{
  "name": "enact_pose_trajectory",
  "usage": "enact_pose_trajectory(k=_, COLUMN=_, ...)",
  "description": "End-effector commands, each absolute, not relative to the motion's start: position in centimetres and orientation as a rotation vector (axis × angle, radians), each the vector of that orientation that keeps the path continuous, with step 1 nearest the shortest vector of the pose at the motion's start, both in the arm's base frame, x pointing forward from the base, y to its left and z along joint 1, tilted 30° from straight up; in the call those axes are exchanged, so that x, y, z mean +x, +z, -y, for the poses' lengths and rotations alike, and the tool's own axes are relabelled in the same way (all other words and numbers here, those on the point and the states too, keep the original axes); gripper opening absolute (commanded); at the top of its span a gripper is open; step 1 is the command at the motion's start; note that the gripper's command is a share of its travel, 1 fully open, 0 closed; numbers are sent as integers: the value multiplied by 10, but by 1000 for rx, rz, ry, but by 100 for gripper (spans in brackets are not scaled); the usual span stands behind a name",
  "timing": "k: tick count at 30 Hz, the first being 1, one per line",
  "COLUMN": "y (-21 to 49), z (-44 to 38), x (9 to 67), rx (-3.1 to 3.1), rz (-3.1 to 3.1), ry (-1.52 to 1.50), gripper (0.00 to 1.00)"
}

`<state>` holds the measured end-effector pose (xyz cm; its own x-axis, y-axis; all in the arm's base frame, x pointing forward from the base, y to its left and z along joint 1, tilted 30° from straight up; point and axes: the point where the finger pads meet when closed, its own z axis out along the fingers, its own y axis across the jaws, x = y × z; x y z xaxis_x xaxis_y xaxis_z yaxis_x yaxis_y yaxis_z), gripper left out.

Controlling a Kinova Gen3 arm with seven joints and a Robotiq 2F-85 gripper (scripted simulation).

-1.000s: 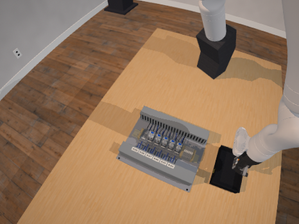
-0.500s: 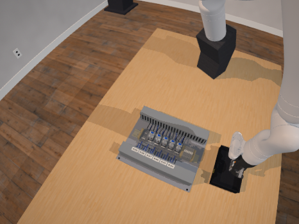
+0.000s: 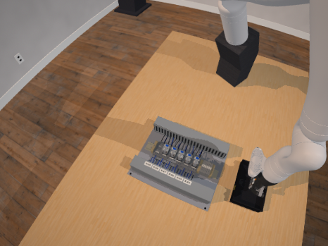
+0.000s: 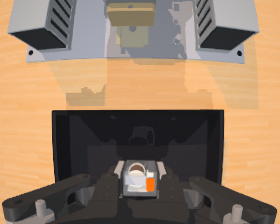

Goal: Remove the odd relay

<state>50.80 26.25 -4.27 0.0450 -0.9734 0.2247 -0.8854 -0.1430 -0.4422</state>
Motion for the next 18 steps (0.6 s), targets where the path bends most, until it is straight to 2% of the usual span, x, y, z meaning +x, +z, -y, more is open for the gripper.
enact_pose_trajectory(k=1, y=-46, z=-262, x=512, rx=-2127, rz=-1922, ry=-713, gripper=0)
enact_pose_trajectory(k=18, y=-49, z=-261, x=514, rx=-2127, rz=-1922, ry=-713, gripper=0)
